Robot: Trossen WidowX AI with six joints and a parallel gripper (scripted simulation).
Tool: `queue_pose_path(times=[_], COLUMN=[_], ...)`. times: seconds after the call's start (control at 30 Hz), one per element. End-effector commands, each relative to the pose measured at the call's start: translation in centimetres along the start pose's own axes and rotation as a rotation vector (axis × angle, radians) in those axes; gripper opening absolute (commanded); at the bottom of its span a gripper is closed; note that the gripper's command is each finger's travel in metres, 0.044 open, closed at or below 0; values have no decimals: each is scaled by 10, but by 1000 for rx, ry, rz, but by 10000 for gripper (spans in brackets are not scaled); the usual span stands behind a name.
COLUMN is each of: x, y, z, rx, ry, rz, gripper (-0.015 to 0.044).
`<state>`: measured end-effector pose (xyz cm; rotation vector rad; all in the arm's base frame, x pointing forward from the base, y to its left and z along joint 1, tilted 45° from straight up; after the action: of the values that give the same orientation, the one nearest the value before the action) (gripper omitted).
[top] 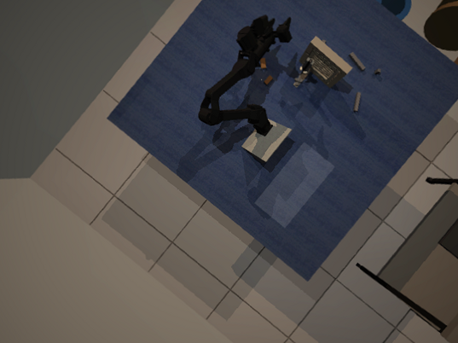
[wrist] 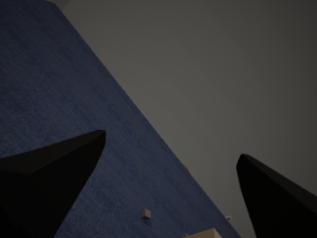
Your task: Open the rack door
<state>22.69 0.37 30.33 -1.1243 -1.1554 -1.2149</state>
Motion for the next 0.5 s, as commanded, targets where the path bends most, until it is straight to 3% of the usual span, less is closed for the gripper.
queue_pose_path(times=[0.0,0.13,0.47], x=[0,-4,-17], y=[1,11,37], z=[0,-7,-32], rx=[0,-3,9], ry=[-2,-32,-77], rz=[5,101,386], gripper=[374,286,286])
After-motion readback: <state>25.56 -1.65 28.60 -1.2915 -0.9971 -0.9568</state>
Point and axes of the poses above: the point midway between the two fingers, 35 mm back from their tips, its own y axis out along the fingers, its own z axis across the jaws, x = y × z, the point moved 9 cm from there along -y, back along the fingers, and after that the axes turned 4 degrees about y, right-handed, at the moved point
